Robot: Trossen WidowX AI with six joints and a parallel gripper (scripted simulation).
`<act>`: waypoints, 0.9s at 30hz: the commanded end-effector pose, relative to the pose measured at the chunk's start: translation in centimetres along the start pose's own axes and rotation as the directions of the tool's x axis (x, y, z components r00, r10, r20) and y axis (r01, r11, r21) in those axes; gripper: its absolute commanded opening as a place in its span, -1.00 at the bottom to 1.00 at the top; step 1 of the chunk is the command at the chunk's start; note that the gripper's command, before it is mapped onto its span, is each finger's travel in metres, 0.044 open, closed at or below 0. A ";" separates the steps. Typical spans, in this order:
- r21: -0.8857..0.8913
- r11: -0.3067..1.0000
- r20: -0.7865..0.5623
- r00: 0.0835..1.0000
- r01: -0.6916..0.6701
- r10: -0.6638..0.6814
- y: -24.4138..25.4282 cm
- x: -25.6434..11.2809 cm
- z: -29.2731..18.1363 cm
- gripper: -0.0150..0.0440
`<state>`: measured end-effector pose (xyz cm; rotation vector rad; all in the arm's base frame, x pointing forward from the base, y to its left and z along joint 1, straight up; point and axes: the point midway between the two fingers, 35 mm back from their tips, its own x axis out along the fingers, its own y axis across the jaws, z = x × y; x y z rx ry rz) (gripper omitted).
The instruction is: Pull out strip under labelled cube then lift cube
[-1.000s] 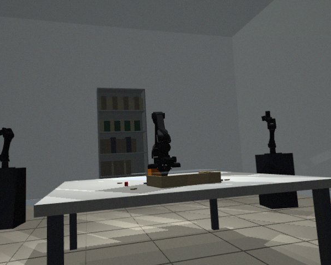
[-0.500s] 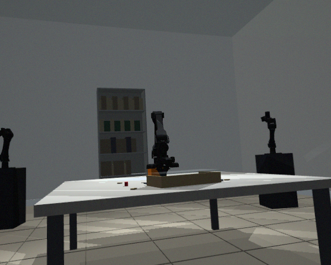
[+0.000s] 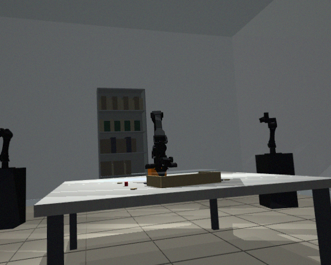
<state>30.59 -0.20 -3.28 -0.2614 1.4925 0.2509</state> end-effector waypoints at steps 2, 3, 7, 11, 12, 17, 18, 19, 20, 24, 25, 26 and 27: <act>-0.002 1.000 -0.028 1.000 -0.008 0.008 0.2 0.5 -1.5 -0.49; -0.002 1.000 -0.028 1.000 -0.008 0.008 0.2 0.5 -1.7 -0.49; -0.002 1.000 -0.029 1.000 -0.008 0.008 0.2 0.5 -2.3 -0.49; -0.002 1.000 -0.030 1.000 -0.008 0.008 0.2 0.5 -2.9 -0.49; -0.002 1.000 -0.030 1.000 -0.008 0.008 0.2 0.5 -3.1 -0.49; -0.002 1.000 -0.030 1.000 -0.008 0.008 0.2 0.5 -3.9 -0.49; -0.002 1.000 -0.031 0.999 -0.008 0.008 0.2 0.5 -4.0 -0.49; -0.002 1.000 -0.031 0.999 -0.008 0.008 0.2 0.5 -4.2 -0.49; -0.002 1.000 -0.031 0.999 -0.008 0.008 0.2 0.5 -4.3 -0.49; -0.002 1.000 -0.032 0.999 -0.008 0.008 0.2 0.5 -4.9 -0.49; -0.002 1.000 -0.032 0.999 -0.008 0.008 0.2 0.5 -5.1 -0.49; -0.002 1.000 -0.032 0.999 -0.008 0.008 0.2 0.5 -5.2 -0.49; -0.002 1.000 -0.032 0.999 -0.008 0.008 0.2 0.5 -5.4 -0.49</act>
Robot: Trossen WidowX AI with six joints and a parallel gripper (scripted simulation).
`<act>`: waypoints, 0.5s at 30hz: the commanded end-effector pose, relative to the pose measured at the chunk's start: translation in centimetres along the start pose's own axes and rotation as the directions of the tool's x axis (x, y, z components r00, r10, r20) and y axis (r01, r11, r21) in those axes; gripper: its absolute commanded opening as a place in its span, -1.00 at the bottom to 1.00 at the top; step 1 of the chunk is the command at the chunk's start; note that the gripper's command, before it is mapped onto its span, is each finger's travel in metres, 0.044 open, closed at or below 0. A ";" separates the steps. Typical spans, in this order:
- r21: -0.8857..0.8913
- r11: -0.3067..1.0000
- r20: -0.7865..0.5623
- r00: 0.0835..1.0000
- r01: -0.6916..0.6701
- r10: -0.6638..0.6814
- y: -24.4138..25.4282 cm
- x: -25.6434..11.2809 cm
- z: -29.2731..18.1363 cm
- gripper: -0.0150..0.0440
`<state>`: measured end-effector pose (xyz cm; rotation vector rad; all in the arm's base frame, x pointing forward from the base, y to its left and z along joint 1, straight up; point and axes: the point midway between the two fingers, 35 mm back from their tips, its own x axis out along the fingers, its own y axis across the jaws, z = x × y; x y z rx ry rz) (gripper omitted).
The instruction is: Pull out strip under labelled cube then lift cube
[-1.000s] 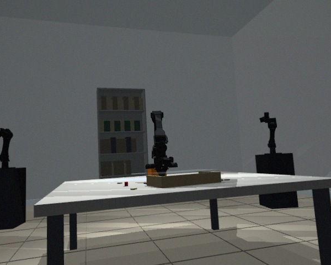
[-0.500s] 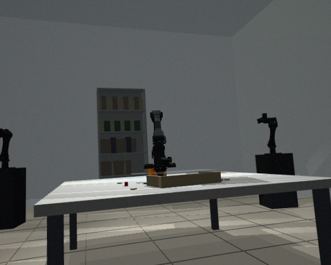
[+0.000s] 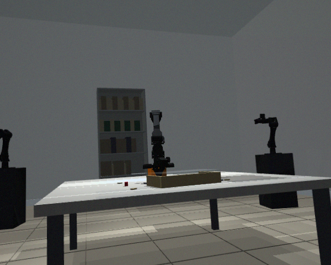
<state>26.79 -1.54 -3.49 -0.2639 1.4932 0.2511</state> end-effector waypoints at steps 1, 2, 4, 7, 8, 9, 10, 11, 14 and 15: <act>0.000 1.000 -0.031 0.999 -0.009 0.009 0.2 0.5 -1.5 -0.49; 0.000 1.000 -0.031 0.999 -0.009 0.009 0.2 0.5 -1.6 -0.49; 0.000 1.000 -0.031 0.999 -0.009 0.009 0.2 0.5 -1.9 -0.49; 0.000 1.000 -0.032 0.999 -0.009 0.009 0.2 0.5 -2.3 -0.49; 0.000 1.000 -0.032 0.999 -0.009 0.009 0.2 0.5 -2.5 -0.49; 0.000 1.000 -0.032 0.999 -0.009 0.009 0.2 0.5 -2.6 -0.49; 0.000 1.000 -0.032 0.999 -0.009 0.009 0.2 0.5 -2.8 -0.49; 0.000 1.000 -0.032 0.999 -0.009 0.009 0.2 0.5 -2.9 -0.49; 0.000 1.000 -0.033 0.999 -0.009 0.009 0.2 0.5 -3.3 -0.49; 0.000 1.000 -0.033 0.999 -0.009 0.009 0.2 0.5 -3.5 -0.49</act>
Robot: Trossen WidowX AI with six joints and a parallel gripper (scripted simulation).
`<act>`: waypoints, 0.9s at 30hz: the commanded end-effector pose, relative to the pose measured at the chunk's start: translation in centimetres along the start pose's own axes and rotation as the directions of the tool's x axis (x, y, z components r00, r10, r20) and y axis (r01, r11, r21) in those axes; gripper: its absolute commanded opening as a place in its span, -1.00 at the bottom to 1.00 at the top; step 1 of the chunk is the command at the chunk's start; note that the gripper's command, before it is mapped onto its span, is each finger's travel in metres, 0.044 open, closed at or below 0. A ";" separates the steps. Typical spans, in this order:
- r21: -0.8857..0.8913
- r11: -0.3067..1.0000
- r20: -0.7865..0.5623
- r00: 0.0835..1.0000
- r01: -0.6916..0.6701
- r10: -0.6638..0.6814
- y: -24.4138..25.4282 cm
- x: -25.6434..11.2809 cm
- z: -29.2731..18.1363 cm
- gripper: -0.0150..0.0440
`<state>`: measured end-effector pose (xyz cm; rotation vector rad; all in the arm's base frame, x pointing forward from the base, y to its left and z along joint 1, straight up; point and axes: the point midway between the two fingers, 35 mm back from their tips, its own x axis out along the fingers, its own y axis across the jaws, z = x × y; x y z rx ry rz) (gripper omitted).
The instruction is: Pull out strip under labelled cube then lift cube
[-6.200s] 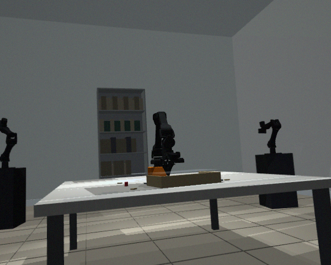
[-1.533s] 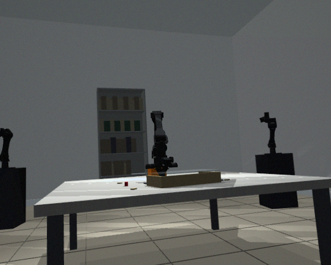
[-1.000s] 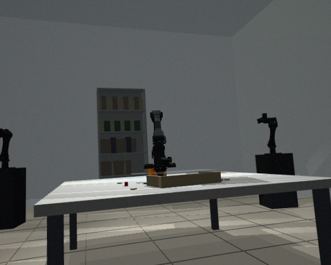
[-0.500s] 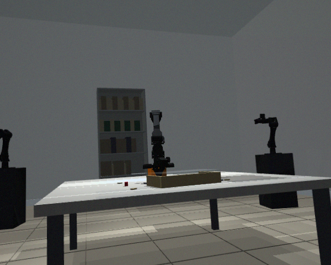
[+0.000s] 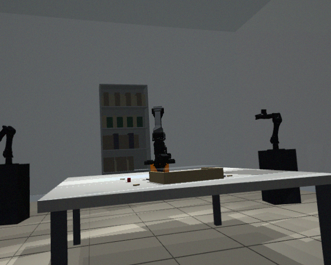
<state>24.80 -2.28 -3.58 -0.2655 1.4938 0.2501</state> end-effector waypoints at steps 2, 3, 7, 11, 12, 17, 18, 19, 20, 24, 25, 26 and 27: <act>0.000 1.000 -0.032 0.999 -0.011 0.011 0.3 0.5 -1.6 -0.49; 0.000 1.000 -0.033 0.999 -0.011 0.011 0.3 0.5 -1.8 -0.49; 0.000 1.000 -0.033 0.999 -0.011 0.011 0.3 0.5 -2.4 -0.49; 0.000 1.000 -0.034 0.999 -0.010 0.010 0.3 0.5 -3.0 -0.49; 0.000 1.000 -0.034 0.999 -0.010 0.010 0.3 0.5 -3.1 -0.49; 0.000 1.000 -0.035 0.999 -0.010 0.010 0.3 0.4 -3.7 -0.49; 0.000 1.000 -0.035 0.999 -0.010 0.010 0.3 0.4 -3.8 -0.49; 0.000 1.000 -0.035 0.999 -0.010 0.010 0.3 0.4 -3.8 -0.49; 0.000 1.000 -0.035 0.999 -0.010 0.010 0.3 0.4 -3.8 -0.49; 0.000 1.000 -0.035 0.999 -0.010 0.010 0.3 0.4 -3.8 -0.49; 0.000 1.000 -0.035 0.999 -0.010 0.010 0.3 0.4 -3.8 -0.49; 0.000 1.000 -0.035 0.999 -0.010 0.010 0.3 0.4 -3.8 -0.49; 0.000 1.000 -0.035 0.999 -0.010 0.010 0.3 0.4 -3.8 -0.49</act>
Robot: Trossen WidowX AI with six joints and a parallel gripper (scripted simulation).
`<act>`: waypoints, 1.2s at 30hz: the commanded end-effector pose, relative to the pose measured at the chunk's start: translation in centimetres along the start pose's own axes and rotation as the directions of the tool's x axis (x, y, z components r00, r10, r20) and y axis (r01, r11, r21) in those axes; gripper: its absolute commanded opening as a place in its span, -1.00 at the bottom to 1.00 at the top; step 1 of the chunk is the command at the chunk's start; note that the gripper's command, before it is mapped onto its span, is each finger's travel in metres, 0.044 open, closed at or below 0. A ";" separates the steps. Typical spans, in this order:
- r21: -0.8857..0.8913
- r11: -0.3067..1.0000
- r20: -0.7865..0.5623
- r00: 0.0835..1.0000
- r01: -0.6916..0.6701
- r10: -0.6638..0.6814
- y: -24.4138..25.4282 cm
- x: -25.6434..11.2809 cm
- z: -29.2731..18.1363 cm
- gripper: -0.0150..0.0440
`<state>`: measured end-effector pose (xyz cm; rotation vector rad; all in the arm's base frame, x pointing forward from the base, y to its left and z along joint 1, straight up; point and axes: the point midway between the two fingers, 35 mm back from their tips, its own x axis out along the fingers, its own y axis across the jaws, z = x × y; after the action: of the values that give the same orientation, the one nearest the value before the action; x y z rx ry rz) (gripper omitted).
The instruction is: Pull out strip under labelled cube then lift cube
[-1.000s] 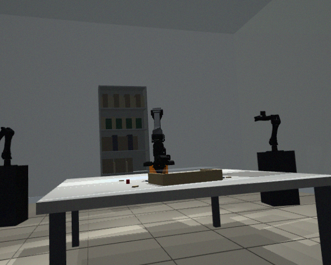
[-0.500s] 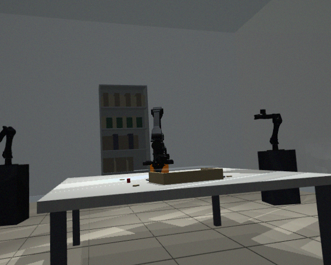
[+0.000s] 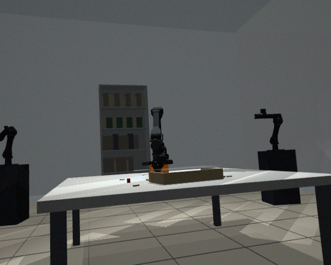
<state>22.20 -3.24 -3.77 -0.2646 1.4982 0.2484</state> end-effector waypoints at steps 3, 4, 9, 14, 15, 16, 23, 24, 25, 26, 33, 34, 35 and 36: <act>-0.002 1.000 -0.030 0.999 -0.010 0.010 0.4 0.4 -1.0 -0.49; -0.002 1.000 -0.030 0.999 -0.010 0.010 0.4 0.4 -1.0 -0.49; -0.002 1.000 -0.030 0.999 -0.010 0.010 0.4 0.4 -1.0 -0.49; -0.002 1.000 -0.030 0.999 -0.010 0.010 0.4 0.4 -1.0 -0.49; -0.002 1.000 -0.030 0.999 -0.010 0.010 0.4 0.4 -1.0 -0.49; -0.002 1.000 -0.030 0.999 -0.010 0.010 0.4 0.4 -1.0 -0.49; -0.001 1.000 -0.022 1.000 -0.008 0.008 -0.1 -3.3 0.3 -0.49; -0.001 1.000 -0.027 1.000 -0.009 0.009 -0.1 -4.0 0.3 -0.49; -0.002 1.000 -0.029 1.000 -0.010 0.010 -0.1 -4.3 0.2 -0.49; -0.002 1.000 -0.029 1.000 -0.010 0.010 -0.1 -4.3 0.2 -0.49; 0.041 0.999 -0.026 1.000 -0.009 0.010 -0.3 -4.3 2.7 -0.05; 0.044 0.999 -0.026 1.000 -0.009 0.010 -0.2 -4.3 3.0 0.04; 0.045 0.999 -0.026 1.000 -0.009 0.010 -0.3 -4.4 3.4 0.13; 0.045 0.999 -0.025 1.000 -0.009 0.010 -0.3 -4.4 3.8 0.22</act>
<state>24.66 -2.53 0.67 -0.2327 1.5263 0.2303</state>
